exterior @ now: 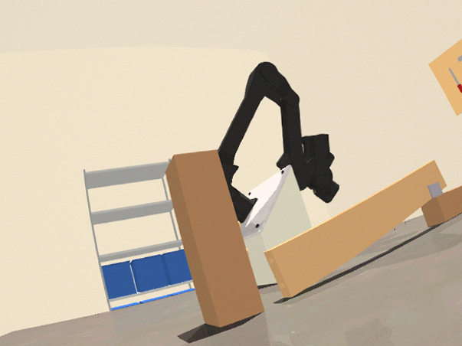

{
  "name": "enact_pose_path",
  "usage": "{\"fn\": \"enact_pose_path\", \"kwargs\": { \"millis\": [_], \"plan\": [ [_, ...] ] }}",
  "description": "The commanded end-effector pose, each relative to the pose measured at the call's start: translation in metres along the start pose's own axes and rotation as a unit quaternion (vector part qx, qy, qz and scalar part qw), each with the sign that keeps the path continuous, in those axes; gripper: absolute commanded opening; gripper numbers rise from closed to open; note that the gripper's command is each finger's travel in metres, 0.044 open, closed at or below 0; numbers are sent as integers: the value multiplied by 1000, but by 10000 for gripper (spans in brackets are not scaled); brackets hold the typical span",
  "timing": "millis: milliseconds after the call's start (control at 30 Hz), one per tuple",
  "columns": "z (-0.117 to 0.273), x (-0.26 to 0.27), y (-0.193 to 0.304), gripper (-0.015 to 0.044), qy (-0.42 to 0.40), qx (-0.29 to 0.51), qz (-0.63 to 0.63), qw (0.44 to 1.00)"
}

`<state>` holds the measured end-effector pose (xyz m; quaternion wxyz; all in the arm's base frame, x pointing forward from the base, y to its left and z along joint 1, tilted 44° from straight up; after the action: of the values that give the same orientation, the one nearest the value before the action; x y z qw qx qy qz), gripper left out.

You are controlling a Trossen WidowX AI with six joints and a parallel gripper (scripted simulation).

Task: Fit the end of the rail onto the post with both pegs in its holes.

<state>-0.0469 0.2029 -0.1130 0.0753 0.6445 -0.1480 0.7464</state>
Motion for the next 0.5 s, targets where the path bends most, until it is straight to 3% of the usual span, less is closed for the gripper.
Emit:
{"fn": "enact_pose_path", "kwargs": {
  "millis": [0,267,467],
  "plan": [
    [1,-1,-2,426,4,-4,2,1000],
    [39,-31,-62,440,181,-126,77,972],
    [88,-47,-98,440,340,-163,115,919]
  ]
}}
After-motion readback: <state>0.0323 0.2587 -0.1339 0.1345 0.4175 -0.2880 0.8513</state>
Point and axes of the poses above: the point midway between the two fingers, 35 mm back from their tips, its own z axis back along the fingers, its own x axis across the jaws, y = z × x, the point moved 6 cm from there along z, back along the fingers, and after that the axes turned 5 degrees about z, right-handed, at the moved point
